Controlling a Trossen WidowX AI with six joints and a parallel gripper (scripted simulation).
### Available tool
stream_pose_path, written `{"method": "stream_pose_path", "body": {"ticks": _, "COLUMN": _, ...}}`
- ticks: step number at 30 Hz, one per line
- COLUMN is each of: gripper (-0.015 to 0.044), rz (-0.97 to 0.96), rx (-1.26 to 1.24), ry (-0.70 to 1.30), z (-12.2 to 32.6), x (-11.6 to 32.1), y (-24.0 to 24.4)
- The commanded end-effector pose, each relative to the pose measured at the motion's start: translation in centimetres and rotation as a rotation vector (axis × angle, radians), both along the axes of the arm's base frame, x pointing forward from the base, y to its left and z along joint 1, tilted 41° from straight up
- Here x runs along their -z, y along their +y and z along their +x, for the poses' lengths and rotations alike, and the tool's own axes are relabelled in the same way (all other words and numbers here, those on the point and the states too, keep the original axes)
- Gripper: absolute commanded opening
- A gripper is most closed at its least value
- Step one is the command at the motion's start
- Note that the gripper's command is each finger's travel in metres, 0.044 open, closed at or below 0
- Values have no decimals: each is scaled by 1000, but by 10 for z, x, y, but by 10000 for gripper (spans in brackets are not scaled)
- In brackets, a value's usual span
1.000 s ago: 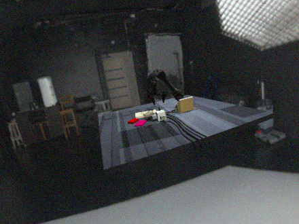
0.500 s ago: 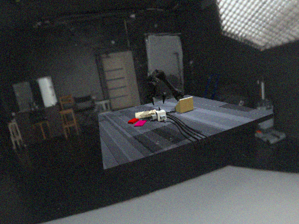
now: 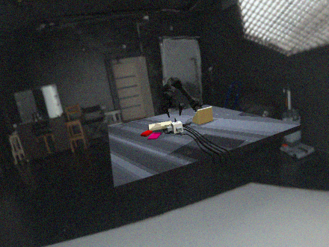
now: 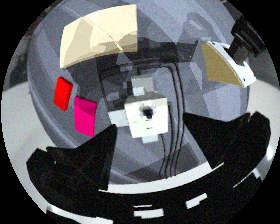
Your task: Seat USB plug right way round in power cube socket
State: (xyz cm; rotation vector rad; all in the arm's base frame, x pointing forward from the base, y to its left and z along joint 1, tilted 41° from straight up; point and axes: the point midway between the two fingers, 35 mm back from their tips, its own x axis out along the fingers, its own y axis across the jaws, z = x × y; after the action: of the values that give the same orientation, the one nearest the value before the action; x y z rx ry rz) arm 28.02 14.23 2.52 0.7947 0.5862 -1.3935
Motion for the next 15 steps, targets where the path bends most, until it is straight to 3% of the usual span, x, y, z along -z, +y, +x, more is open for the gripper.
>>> {"method": "stream_pose_path", "body": {"ticks": 1, "gripper": 440, "rz": -6, "rx": -5, "ry": 5, "z": 0, "x": 3, "y": -4}}
{"method": "stream_pose_path", "body": {"ticks": 15, "gripper": 440, "rz": -7, "rx": -5, "ry": 4, "z": 1, "x": 12, "y": -12}}
